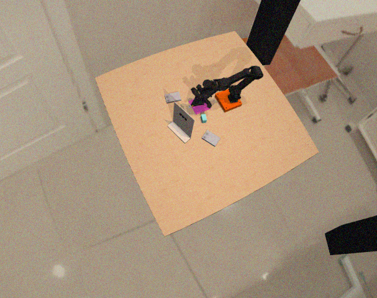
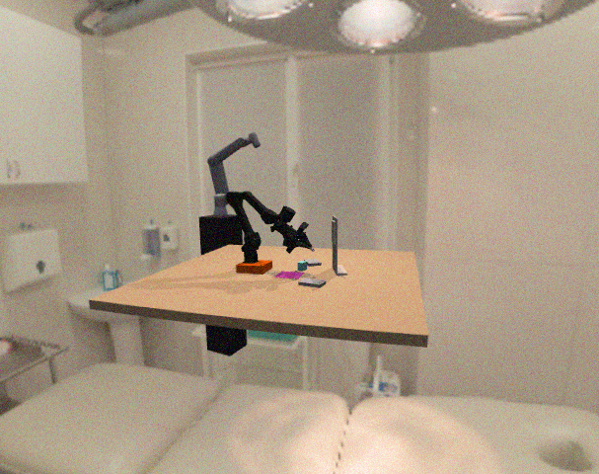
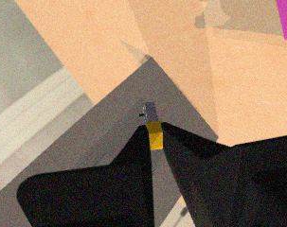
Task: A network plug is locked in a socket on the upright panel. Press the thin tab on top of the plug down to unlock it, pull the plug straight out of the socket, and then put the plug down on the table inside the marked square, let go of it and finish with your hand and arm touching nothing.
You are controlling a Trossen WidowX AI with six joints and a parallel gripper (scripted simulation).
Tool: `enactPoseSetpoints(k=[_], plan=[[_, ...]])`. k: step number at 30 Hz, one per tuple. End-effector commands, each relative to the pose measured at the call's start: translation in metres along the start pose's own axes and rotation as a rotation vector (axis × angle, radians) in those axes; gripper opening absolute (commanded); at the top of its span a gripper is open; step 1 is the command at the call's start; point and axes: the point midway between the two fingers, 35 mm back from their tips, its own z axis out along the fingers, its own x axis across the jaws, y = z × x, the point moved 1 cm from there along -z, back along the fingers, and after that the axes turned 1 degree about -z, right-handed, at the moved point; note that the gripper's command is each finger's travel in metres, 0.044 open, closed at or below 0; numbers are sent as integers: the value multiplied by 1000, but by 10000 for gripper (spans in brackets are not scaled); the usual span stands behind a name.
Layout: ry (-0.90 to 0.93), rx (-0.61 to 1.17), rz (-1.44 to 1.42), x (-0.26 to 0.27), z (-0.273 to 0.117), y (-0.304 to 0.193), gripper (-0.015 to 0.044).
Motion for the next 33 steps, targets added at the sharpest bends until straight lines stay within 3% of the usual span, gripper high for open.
enactPoseSetpoints(k=[1, 20, 33], plan=[[-40, -97, 39, -8, -2, 9, 0], [-217, -595, 92, -58, -42, 55, 0], [-221, -613, 89, -66, -37, 60, 0]])
